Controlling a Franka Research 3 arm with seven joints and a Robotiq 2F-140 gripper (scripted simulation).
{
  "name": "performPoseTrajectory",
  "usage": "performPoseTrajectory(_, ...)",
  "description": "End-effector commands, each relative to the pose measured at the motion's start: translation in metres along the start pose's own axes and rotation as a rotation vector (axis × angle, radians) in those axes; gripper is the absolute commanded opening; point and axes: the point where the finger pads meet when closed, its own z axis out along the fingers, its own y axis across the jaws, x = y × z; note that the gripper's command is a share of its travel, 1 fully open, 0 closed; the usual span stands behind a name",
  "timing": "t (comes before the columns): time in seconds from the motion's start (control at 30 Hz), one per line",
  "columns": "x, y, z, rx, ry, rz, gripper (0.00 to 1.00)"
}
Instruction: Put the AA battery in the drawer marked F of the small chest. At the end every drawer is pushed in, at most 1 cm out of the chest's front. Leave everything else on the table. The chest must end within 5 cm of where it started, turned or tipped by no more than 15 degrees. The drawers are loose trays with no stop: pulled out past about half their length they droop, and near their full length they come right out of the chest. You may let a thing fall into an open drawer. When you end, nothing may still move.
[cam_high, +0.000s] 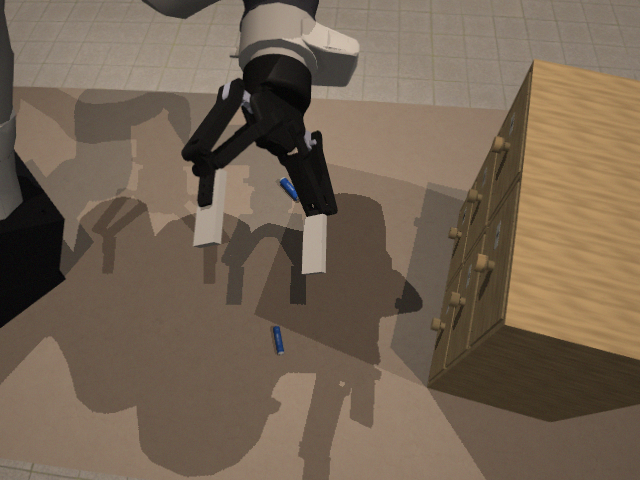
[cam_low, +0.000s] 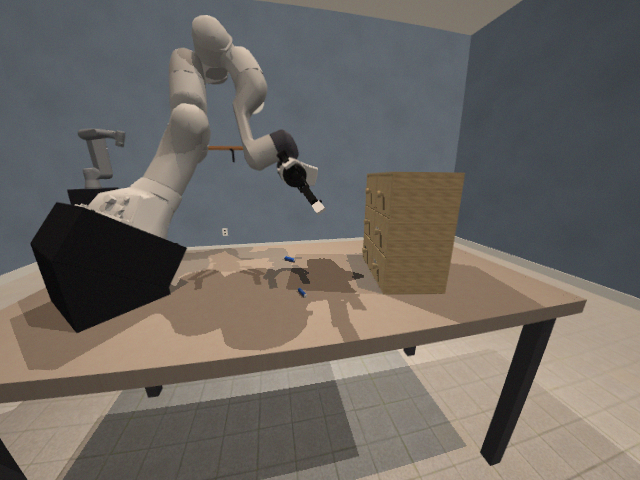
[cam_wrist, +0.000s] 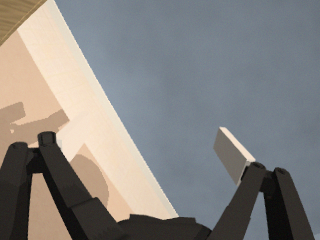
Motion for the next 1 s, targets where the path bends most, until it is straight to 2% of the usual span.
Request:
performPoseTrajectory(0.0, 0.007, 0.001, 0.002, 0.013, 0.046, -0.224, 1.00)
performPoseTrajectory(0.07, 0.007, 0.001, 0.002, 0.013, 0.046, -0.224, 1.00)
performPoseTrajectory(0.1, 0.026, -0.009, 0.000, 0.001, 0.126, -0.332, 1.00)
performPoseTrajectory(0.2, 0.026, -0.009, 0.000, 0.000, 0.168, -0.438, 1.00)
performPoseTrajectory(0.33, 0.026, -0.009, 0.000, 0.000, 0.175, -0.460, 1.00)
performPoseTrajectory(0.37, 0.043, -0.024, -0.005, -0.016, 0.256, -0.570, 1.00)
performPoseTrajectory(0.43, 0.043, -0.024, -0.005, -0.020, 0.285, -0.638, 1.00)
performPoseTrajectory(0.6, 0.043, -0.024, -0.005, -0.022, 0.301, -0.687, 1.00)
performPoseTrajectory(0.63, 0.057, -0.041, -0.013, -0.042, 0.385, -0.798, 1.00)
performPoseTrajectory(0.7, 0.057, -0.041, -0.013, -0.049, 0.414, -0.866, 1.00)
performPoseTrajectory(0.87, 0.057, -0.041, -0.013, -0.052, 0.425, -0.900, 1.00)
performPoseTrajectory(0.9, 0.067, -0.061, -0.024, -0.078, 0.513, -1.018, 1.00)
performPoseTrajectory(0.97, 0.067, -0.061, -0.024, -0.087, 0.542, -1.085, 1.00)
